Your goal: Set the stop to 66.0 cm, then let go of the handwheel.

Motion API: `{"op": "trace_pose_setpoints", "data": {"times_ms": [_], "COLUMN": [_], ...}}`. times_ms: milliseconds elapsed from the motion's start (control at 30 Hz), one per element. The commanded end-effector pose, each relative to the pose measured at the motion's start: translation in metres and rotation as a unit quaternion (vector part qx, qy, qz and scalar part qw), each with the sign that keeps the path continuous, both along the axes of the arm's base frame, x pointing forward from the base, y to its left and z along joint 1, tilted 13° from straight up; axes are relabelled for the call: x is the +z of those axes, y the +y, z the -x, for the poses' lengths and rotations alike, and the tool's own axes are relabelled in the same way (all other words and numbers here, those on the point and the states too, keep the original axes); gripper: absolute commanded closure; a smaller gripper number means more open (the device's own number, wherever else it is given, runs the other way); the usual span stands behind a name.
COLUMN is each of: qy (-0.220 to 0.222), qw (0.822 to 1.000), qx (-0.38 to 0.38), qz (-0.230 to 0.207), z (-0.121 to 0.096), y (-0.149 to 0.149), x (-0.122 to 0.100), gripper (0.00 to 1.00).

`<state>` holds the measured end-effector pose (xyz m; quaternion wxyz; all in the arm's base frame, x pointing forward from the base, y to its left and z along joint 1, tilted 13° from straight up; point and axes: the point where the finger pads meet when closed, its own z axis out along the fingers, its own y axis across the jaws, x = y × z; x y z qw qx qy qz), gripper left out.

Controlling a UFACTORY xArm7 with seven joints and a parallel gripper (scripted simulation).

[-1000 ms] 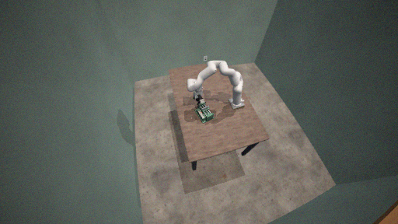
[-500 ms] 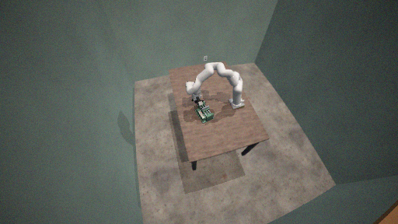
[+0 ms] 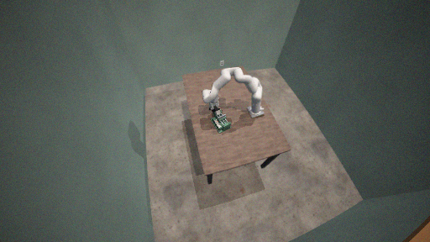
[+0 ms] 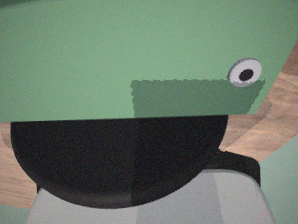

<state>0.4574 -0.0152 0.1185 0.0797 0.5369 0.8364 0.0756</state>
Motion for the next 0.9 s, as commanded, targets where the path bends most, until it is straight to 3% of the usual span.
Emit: {"op": "trace_pose_setpoints", "data": {"times_ms": [0,500,867], "qy": [-0.003,-0.003,-0.003], "qw": [1.000,1.000,1.000], "qx": [0.000,0.000,0.000], "qz": [0.000,0.000,0.000], "z": [0.002,0.022,0.040], "y": [-0.001,-0.011,-0.018], "x": [0.000,-0.002,0.013], "gripper": [0.94,0.94,0.94]}}
